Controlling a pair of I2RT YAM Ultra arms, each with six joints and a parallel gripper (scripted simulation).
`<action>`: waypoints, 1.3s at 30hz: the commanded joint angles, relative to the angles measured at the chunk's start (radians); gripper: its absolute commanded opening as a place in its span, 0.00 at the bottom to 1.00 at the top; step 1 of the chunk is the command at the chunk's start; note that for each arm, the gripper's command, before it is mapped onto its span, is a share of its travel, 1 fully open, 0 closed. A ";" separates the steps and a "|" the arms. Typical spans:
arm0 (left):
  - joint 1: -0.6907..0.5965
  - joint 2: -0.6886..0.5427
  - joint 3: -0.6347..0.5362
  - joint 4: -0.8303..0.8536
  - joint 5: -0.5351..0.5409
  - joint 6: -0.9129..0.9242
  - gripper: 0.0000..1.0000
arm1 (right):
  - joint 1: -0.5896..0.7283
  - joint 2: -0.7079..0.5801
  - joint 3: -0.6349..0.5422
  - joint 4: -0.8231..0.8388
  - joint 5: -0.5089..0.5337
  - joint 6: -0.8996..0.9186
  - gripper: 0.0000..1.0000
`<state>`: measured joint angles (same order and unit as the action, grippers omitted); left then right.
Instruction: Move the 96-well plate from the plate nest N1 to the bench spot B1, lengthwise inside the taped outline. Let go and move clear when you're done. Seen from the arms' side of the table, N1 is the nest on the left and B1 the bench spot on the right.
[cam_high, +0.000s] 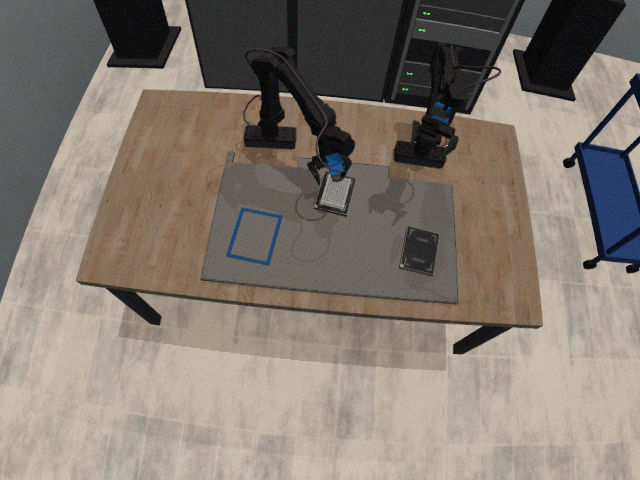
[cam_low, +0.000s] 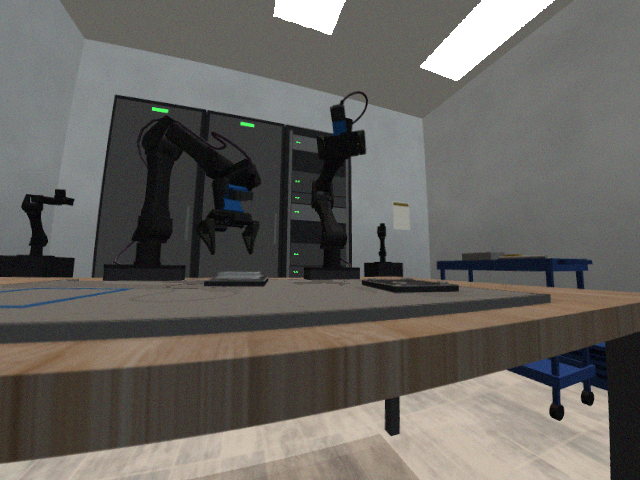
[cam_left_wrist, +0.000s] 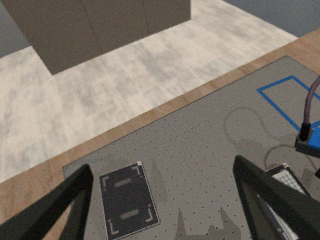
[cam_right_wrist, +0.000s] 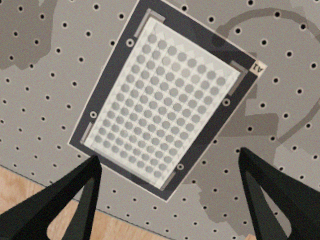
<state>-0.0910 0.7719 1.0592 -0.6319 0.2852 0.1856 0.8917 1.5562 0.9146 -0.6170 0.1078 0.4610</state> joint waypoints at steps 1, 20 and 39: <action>-0.029 -0.075 0.043 -0.257 0.114 0.072 1.00 | 0.004 0.055 0.105 -0.135 0.001 0.205 1.00; -0.202 -0.307 0.107 -0.739 0.238 0.160 1.00 | -0.058 0.348 0.489 -0.448 -0.118 0.590 1.00; -0.196 -0.300 0.110 -0.738 0.241 0.163 1.00 | -0.062 0.383 0.435 -0.355 -0.107 0.574 1.00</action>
<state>-0.2813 0.4751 1.1450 -1.3544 0.5110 0.3496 0.8421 1.9369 1.3727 -1.0008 -0.0013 1.0267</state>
